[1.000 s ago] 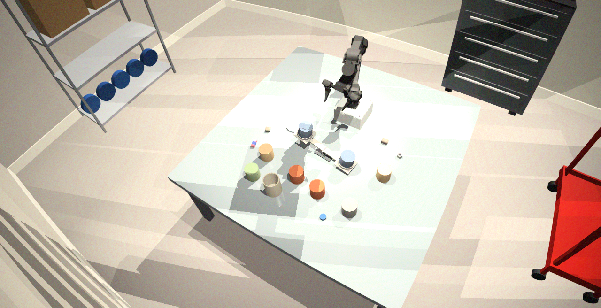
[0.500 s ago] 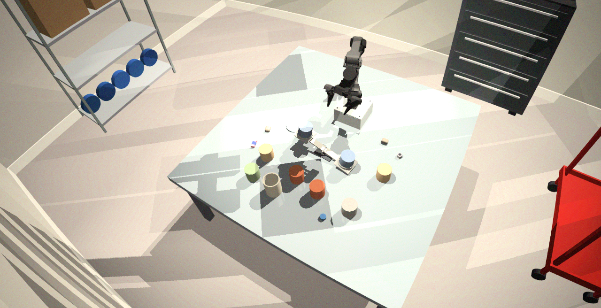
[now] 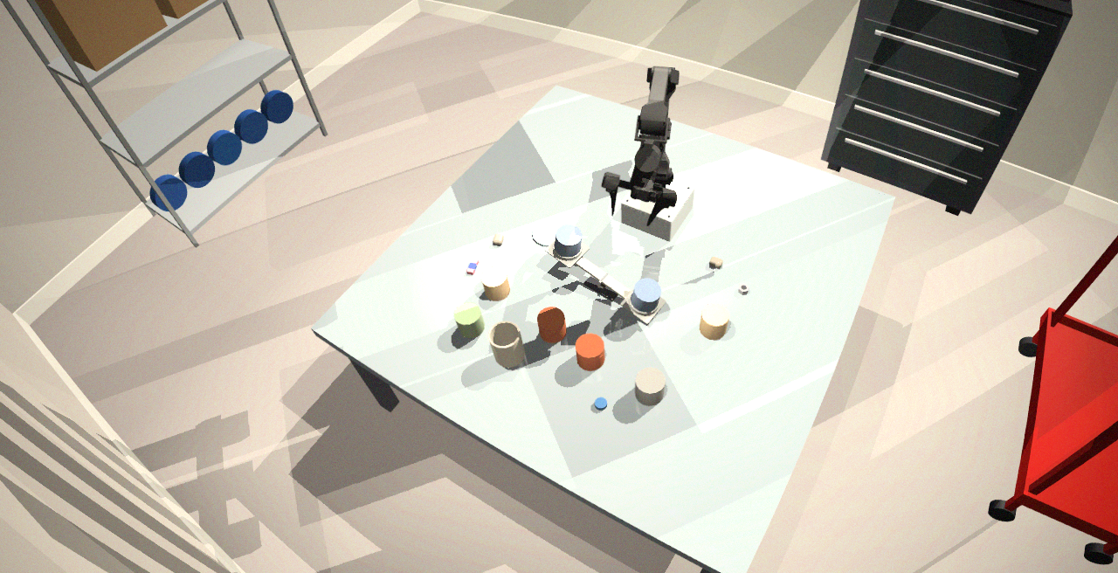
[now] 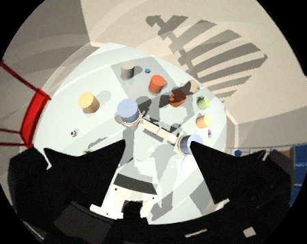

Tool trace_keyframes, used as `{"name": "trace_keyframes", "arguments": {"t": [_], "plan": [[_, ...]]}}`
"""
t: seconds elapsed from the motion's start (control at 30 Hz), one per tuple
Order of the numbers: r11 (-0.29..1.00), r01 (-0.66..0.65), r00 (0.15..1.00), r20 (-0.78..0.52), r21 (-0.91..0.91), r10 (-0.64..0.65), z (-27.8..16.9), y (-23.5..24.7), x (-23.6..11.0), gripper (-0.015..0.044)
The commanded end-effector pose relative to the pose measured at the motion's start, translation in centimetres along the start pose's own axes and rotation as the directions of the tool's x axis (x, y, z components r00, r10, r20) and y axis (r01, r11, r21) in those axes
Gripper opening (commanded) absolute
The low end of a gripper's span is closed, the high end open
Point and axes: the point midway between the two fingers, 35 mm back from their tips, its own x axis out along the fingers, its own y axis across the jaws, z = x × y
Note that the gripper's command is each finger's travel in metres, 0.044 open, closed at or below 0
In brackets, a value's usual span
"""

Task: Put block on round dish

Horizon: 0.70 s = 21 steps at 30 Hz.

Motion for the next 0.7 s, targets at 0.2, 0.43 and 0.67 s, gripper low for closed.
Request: {"name": "trace_keyframes", "arguments": {"t": [0.2,0.43,0.67], "plan": [[0.953,-0.111,0.990,-0.119,-0.283,0.080,2.7,1.6,2.5,0.0440],[0.862,-0.214,0.969,-0.208,-0.460,0.130,4.3,2.9,4.8,0.0440],[0.729,-0.327,0.938,-0.297,-0.601,0.176,5.5,4.4,7.6,0.0440]]}}
